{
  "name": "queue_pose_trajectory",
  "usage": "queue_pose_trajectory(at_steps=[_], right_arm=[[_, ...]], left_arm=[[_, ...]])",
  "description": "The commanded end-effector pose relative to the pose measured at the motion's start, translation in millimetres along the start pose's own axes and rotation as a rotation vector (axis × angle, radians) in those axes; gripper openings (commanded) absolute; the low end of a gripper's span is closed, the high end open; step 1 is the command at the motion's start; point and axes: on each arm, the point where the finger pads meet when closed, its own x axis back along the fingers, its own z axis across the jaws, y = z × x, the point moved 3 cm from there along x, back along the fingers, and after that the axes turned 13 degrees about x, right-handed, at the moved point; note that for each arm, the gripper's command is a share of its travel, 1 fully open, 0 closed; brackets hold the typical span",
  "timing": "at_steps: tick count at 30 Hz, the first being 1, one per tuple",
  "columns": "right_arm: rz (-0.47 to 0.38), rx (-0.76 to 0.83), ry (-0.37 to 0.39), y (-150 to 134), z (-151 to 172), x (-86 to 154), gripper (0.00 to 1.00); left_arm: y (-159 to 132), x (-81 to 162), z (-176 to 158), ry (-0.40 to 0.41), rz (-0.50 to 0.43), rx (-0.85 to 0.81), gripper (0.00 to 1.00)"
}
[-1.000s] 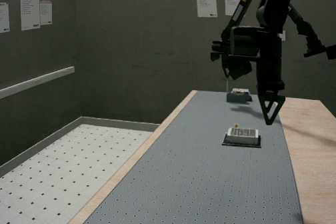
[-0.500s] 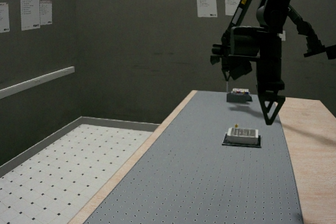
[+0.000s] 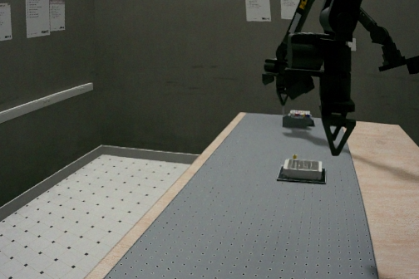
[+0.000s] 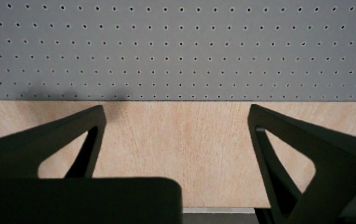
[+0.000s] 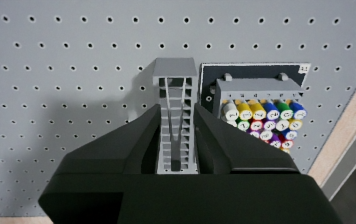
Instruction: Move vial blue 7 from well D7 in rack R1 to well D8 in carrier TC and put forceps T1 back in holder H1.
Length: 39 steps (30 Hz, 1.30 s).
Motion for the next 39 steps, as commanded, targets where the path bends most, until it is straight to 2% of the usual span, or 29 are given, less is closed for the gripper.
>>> queue_pose_trajectory(at_steps=[1,39], right_arm=[[-0.001,0.003,0.002,7.4,4.8,-22.5,0.24],[0.014,0.002,0.012,2.5,7.6,-25.1,0.24]], left_arm=[[7.5,2.2,-1.0,0.000,-0.016,-0.008,1.00],[7.5,2.2,-1.0,0.000,-0.016,-0.008,1.00]])
